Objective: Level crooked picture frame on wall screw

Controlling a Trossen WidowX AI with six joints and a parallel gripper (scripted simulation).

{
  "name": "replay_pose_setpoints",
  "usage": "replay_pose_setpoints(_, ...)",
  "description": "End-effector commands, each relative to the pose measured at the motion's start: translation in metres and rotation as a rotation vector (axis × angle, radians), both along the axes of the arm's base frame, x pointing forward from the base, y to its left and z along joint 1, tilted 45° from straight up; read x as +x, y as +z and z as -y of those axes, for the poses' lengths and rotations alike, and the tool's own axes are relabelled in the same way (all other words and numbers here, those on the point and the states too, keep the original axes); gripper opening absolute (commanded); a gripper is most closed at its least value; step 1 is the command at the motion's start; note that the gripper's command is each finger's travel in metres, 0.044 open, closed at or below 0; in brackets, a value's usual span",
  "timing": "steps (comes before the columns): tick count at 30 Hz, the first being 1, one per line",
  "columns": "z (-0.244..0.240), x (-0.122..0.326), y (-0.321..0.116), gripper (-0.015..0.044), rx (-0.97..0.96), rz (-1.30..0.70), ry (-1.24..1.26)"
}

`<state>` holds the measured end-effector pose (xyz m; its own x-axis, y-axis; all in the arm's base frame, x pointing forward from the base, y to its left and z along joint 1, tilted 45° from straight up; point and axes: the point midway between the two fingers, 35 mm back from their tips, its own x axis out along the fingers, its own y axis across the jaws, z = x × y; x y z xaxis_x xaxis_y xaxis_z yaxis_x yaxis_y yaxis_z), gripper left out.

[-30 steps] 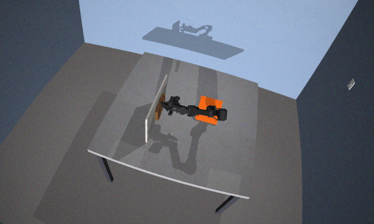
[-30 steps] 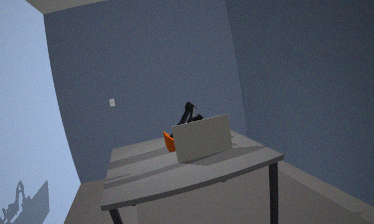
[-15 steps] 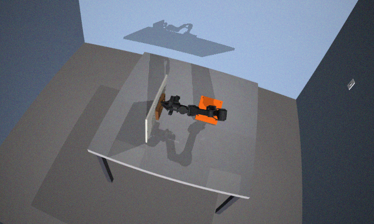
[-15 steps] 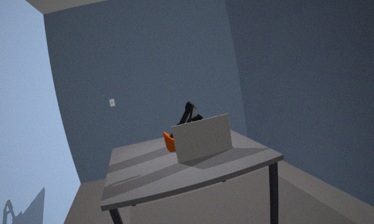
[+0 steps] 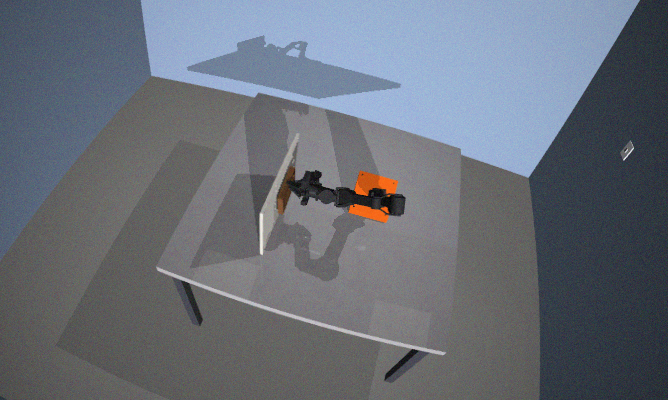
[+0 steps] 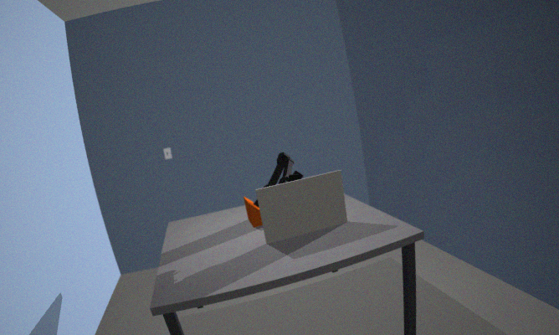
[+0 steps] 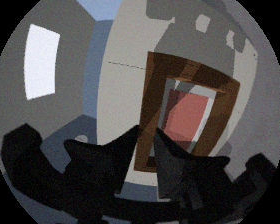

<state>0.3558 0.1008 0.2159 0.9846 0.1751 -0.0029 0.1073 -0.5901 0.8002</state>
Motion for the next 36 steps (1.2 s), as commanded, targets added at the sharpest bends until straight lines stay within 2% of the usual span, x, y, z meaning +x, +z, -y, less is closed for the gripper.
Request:
replay_pose_setpoints(1, 0.0022, 0.0006, 0.0017, 0.0, 0.005, 0.007, -0.008)
replay_pose_setpoints(36, -0.0027, -0.0002, -0.005, 0.0, 0.005, 0.0, -0.002)
